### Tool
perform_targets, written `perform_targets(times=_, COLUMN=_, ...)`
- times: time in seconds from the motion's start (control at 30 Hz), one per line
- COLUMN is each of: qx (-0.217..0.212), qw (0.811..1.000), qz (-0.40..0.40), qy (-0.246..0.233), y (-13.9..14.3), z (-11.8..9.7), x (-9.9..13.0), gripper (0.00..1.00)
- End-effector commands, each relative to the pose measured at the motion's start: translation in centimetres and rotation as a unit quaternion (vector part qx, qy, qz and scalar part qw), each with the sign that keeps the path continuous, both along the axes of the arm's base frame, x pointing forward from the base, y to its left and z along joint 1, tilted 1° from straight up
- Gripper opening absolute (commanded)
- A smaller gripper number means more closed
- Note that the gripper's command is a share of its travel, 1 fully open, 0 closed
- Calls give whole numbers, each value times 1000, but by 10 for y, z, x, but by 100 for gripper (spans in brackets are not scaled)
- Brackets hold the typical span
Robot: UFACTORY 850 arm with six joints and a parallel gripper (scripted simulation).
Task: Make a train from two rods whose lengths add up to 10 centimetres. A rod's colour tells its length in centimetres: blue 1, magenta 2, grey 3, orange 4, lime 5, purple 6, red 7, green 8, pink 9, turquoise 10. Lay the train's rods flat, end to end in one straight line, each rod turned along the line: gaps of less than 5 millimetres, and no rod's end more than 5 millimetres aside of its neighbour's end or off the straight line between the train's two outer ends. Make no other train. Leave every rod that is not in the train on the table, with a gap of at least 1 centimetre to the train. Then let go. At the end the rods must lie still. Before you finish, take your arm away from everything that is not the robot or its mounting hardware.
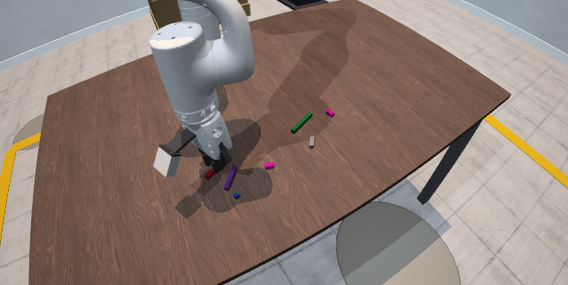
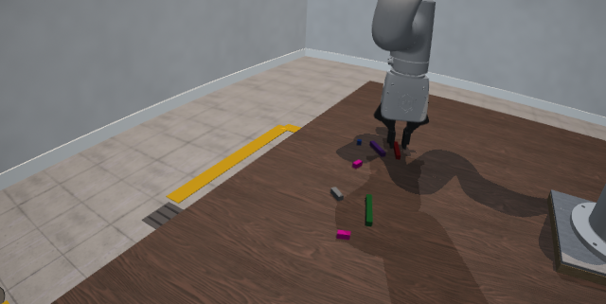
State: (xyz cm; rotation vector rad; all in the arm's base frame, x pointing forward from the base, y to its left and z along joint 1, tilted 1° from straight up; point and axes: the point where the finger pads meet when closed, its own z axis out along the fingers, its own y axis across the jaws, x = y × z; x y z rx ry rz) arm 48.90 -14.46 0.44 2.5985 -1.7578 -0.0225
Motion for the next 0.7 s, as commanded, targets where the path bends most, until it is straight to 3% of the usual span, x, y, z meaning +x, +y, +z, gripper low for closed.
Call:
perform_targets(times=0.0, qx=0, qw=1000, qz=0, qy=-1, y=0, z=0, x=1, gripper=24)
perform_targets(times=0.67, qx=0, qw=1000, qz=0, qy=-1, y=0, z=-12, x=1, gripper=24)
